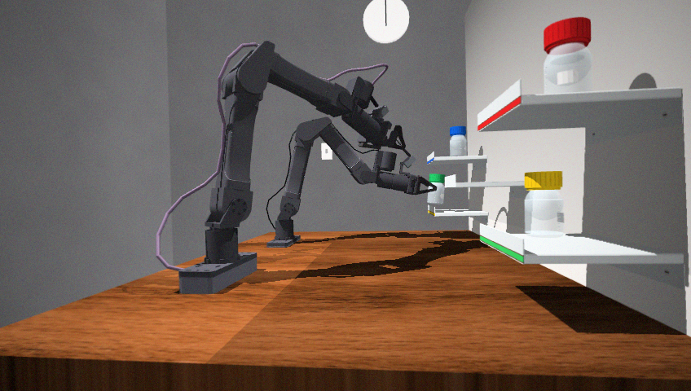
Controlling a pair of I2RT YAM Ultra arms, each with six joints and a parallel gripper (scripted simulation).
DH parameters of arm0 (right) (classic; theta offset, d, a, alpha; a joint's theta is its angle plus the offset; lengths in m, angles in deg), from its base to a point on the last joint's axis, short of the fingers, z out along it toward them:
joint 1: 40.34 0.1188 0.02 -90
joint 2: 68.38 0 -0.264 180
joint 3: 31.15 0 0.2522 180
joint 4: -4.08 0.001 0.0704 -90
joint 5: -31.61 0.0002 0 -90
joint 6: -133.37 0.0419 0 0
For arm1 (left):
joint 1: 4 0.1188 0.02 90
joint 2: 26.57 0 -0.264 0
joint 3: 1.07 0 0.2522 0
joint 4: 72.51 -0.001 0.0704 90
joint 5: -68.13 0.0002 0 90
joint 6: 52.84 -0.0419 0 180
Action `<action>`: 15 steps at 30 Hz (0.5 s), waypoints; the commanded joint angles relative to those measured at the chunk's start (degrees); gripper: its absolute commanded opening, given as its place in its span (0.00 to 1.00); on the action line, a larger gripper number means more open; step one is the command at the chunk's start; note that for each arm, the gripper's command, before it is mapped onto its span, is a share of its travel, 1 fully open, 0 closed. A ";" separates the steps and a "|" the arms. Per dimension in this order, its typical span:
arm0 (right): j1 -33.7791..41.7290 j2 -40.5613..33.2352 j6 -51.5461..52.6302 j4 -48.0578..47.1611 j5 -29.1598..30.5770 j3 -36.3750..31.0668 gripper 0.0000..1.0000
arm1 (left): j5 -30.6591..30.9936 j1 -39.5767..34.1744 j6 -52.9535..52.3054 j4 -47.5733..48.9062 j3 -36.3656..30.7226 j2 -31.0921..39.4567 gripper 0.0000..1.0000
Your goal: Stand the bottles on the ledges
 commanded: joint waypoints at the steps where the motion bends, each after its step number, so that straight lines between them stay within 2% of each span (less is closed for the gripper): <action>1: -0.34 -0.28 0.08 0.82 0.66 1.53 1.00 | 0.63 0.77 -0.29 2.41 -0.54 2.39 0.50; 15: -0.34 -0.28 0.08 0.82 0.66 1.53 1.00 | 1.26 1.54 -0.38 2.95 -8.12 8.30 0.50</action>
